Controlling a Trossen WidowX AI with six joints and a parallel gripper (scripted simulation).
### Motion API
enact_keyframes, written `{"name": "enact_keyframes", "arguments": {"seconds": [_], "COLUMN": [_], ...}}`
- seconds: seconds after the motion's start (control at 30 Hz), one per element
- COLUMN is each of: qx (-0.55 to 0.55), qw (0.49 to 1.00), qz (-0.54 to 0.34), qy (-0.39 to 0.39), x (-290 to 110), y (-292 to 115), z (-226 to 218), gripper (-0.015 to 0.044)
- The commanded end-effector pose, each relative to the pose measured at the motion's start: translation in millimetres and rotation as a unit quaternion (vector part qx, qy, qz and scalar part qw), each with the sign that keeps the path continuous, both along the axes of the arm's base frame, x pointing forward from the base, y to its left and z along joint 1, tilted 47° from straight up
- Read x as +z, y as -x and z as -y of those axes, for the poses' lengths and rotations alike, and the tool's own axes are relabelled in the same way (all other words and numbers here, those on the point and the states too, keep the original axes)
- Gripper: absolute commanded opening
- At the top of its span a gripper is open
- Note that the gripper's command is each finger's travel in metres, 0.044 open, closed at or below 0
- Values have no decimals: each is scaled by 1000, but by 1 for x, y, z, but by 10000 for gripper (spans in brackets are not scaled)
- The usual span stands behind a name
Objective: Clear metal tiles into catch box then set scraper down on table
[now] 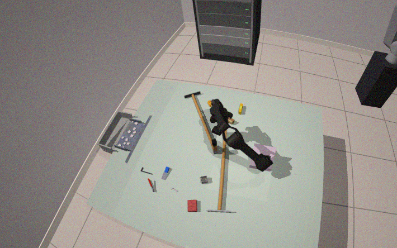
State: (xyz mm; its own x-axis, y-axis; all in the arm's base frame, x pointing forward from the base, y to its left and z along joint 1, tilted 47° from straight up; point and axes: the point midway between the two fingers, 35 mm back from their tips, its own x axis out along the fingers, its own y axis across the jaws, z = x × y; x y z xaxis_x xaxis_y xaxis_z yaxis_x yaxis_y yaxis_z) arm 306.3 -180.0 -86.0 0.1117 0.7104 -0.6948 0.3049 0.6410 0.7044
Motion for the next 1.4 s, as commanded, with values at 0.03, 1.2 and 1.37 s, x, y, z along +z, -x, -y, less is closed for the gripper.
{"name": "enact_keyframes", "arguments": {"seconds": [0.03,1.2,1.37], "qx": [3,-2,-3], "qw": [1000,1000,1000], "qz": [-1,-5,-6], "qy": [4,8,9], "x": [-7,-46,-52], "y": [2,15,18], "z": [7,48,53], "gripper": [0,0,0]}}
